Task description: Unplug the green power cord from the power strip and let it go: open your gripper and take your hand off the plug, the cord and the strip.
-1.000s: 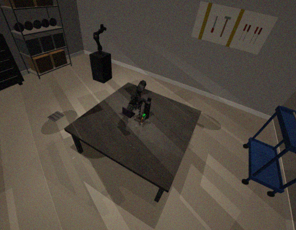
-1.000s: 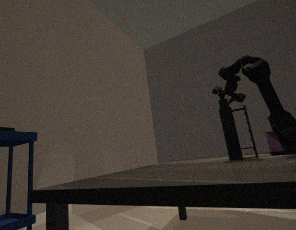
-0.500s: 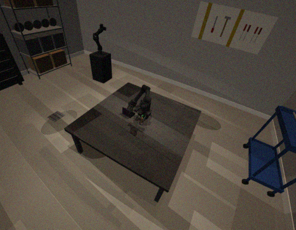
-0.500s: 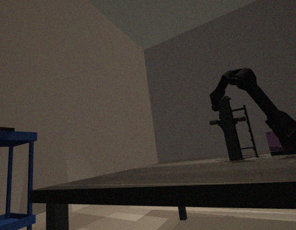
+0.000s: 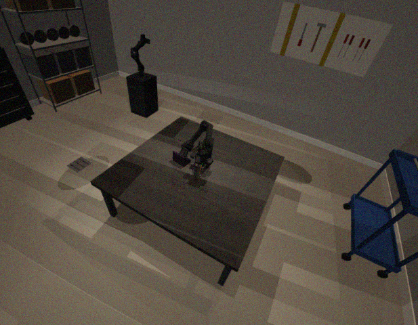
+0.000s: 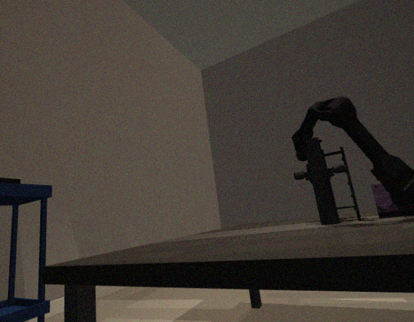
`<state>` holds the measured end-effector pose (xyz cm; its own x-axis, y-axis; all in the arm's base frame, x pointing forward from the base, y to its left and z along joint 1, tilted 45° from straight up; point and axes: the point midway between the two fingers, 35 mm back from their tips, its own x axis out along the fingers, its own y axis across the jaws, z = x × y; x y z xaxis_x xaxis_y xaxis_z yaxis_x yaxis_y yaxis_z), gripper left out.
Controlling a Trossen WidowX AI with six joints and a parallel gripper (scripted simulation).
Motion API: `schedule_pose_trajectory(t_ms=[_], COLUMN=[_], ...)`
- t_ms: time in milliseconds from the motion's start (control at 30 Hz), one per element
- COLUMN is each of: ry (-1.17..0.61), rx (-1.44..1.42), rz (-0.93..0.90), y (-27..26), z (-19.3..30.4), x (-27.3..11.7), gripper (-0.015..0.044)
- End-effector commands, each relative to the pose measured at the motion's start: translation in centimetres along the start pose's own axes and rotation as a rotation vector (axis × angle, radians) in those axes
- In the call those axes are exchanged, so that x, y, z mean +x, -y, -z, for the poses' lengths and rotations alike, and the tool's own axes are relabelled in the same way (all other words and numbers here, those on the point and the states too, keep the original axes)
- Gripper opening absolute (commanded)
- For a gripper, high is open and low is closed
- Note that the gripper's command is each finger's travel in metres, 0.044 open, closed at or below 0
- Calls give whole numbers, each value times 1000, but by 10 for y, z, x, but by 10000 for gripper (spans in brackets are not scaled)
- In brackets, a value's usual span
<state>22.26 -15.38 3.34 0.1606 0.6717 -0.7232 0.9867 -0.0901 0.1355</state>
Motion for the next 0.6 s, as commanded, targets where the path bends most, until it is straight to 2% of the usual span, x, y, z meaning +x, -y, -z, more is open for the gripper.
schedule_pose_trajectory(t_ms=[0, 567], ry=[-9, -10], rx=[-1, 0], rz=[2, 2], y=[1, 1], z=[7, 34], x=[1, 1], gripper=[160, 160])
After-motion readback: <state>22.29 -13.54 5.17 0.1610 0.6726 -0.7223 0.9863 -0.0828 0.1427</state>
